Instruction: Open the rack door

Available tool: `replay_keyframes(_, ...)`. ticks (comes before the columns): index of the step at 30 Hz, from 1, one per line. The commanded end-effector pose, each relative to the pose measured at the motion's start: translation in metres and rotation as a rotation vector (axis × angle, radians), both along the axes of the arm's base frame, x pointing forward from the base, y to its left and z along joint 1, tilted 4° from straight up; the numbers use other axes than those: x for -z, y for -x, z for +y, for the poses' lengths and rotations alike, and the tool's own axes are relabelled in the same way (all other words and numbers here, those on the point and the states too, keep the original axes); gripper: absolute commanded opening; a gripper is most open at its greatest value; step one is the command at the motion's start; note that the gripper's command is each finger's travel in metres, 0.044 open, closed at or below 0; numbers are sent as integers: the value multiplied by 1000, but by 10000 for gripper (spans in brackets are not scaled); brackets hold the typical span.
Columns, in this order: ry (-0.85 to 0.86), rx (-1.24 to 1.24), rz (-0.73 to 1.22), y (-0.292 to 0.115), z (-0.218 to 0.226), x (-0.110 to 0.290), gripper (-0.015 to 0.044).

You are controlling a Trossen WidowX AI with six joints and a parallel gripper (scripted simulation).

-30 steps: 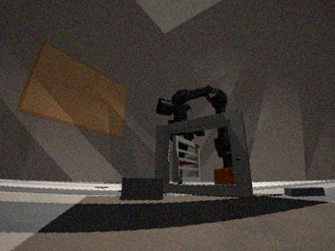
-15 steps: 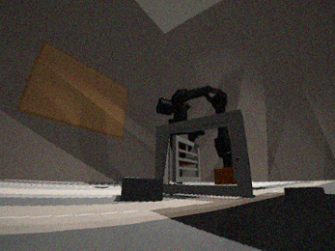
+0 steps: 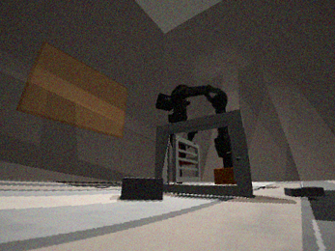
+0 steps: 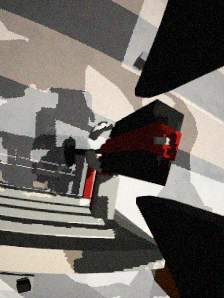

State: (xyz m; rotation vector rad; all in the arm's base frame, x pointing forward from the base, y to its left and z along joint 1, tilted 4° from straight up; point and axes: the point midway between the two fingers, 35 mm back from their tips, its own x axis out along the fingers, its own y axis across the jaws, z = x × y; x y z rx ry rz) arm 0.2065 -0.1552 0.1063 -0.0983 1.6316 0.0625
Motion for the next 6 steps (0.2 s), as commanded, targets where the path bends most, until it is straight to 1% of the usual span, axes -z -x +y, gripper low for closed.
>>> replay_keyframes(1, 6, 2, -9, -2, -1, -8, 299)
replay_keyframes(6, 6, 2, -9, -2, -1, -15, 299)
